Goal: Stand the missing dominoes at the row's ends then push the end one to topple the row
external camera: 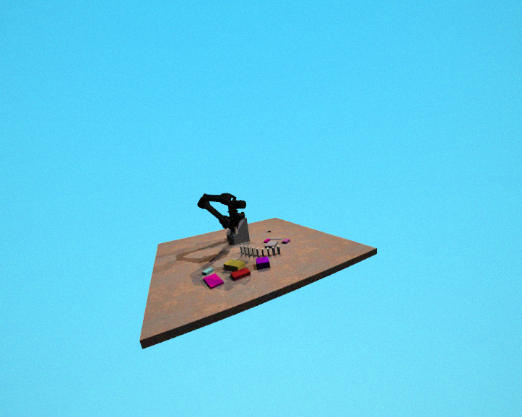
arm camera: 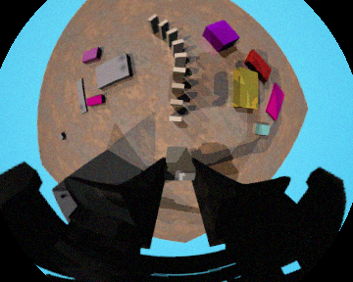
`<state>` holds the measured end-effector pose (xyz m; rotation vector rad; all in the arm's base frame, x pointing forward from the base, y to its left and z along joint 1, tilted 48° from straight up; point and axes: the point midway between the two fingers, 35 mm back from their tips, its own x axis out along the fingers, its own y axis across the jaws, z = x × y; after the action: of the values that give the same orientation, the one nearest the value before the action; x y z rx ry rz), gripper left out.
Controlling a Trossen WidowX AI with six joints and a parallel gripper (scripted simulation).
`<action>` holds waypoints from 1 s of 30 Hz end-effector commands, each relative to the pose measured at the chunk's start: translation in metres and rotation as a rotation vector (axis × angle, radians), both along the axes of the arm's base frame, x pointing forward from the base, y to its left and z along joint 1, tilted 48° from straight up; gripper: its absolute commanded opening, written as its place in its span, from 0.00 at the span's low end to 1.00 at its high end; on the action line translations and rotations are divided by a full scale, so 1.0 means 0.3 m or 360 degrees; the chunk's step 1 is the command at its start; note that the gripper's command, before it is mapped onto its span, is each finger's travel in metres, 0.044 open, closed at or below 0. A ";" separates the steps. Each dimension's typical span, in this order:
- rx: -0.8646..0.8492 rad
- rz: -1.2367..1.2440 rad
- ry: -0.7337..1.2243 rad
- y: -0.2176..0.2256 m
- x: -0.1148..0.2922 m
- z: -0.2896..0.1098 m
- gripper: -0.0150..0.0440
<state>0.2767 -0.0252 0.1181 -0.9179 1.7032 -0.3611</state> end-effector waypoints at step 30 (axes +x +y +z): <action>-0.0014 -0.0041 -0.0033 -0.316 -0.045 -0.298 0.44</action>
<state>0.2651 -0.1167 0.0320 -0.8855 1.6967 -0.3949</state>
